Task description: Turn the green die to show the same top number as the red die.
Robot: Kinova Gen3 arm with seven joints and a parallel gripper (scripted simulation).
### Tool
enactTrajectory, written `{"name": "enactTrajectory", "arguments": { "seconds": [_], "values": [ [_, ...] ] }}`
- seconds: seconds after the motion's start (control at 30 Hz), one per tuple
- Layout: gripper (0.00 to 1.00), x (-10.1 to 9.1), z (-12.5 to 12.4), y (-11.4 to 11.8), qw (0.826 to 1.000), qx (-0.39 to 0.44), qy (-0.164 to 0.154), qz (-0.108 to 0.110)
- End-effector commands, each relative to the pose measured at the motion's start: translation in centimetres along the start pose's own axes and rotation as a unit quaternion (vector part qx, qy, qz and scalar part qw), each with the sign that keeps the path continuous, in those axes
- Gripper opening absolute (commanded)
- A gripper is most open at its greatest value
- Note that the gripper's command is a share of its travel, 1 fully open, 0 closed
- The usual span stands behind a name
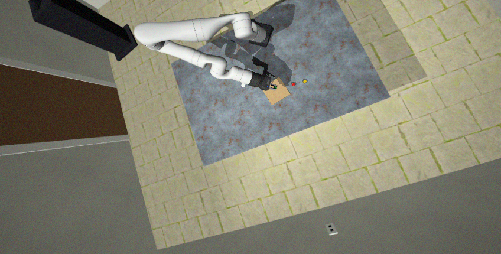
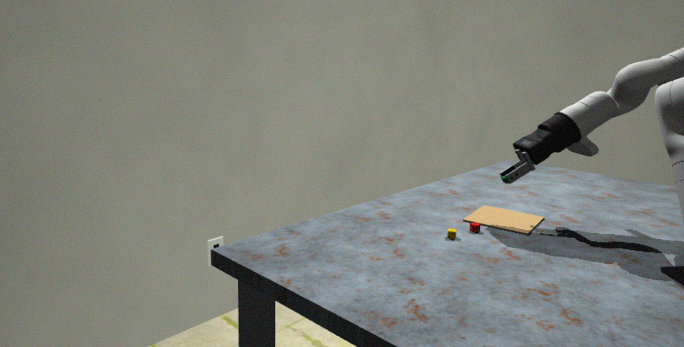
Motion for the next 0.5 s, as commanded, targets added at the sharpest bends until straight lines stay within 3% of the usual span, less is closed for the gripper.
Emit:
{"name": "enactTrajectory", "arguments": {
  "seconds": [0.0,0.47],
  "values": [
    [0.34,-0.04,0.12,0.22,1.000,0.009,-0.021,0.000],
    [0.34,0.11,-0.08,0.39,0.999,0.008,-0.036,-0.002]
  ]
}}
Point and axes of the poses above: the point where the finger pads meet when closed, its own x axis out along the fingers, its own y axis across the jaws, z = x × y, the point moved 8 cm from there along -x, back along the fingers, and after that the axes turned 14 degrees about x, right-handed, at the moved point
